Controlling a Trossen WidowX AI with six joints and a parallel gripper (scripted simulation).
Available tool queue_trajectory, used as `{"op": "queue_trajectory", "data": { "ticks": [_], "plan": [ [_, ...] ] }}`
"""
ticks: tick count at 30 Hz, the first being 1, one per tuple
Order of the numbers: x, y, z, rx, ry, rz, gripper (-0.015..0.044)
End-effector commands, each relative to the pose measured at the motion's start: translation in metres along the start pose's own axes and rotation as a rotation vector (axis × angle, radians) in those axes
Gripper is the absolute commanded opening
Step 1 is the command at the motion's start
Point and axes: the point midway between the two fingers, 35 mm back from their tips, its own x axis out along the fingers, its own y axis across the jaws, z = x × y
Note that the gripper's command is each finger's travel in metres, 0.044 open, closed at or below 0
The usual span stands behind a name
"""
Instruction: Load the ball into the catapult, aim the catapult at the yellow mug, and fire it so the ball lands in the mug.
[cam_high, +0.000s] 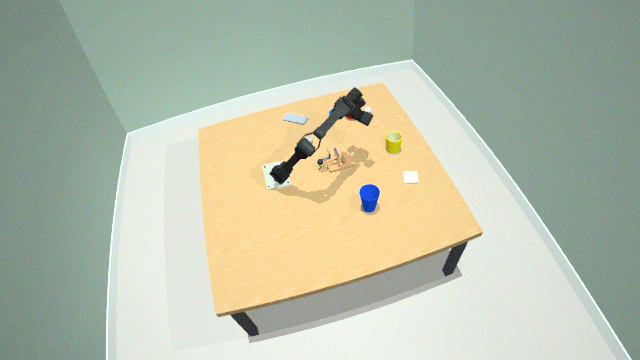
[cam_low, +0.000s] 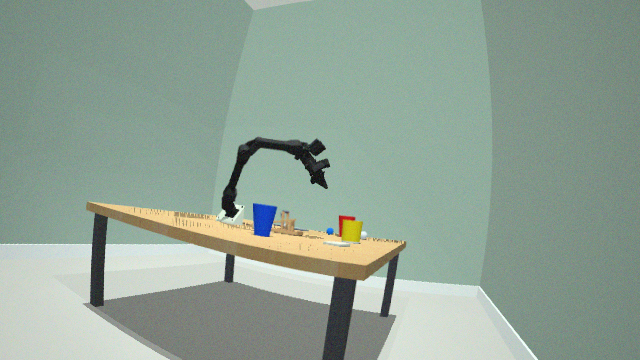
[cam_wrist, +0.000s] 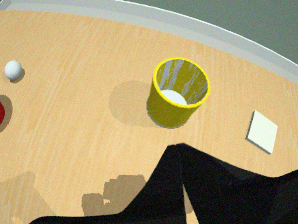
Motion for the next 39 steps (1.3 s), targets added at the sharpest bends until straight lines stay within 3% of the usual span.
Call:
{"op": "queue_trajectory", "data": {
  "ticks": [1,20,39],
  "plan": [
    [0.002,0.030,-0.018,-0.154,0.064,0.040,0.0000],
    [-0.018,0.111,-0.093,-0.755,0.282,0.164,0.0000],
    [-0.053,0.143,-0.171,-1.364,0.522,0.264,0.0000]
  ]
}}
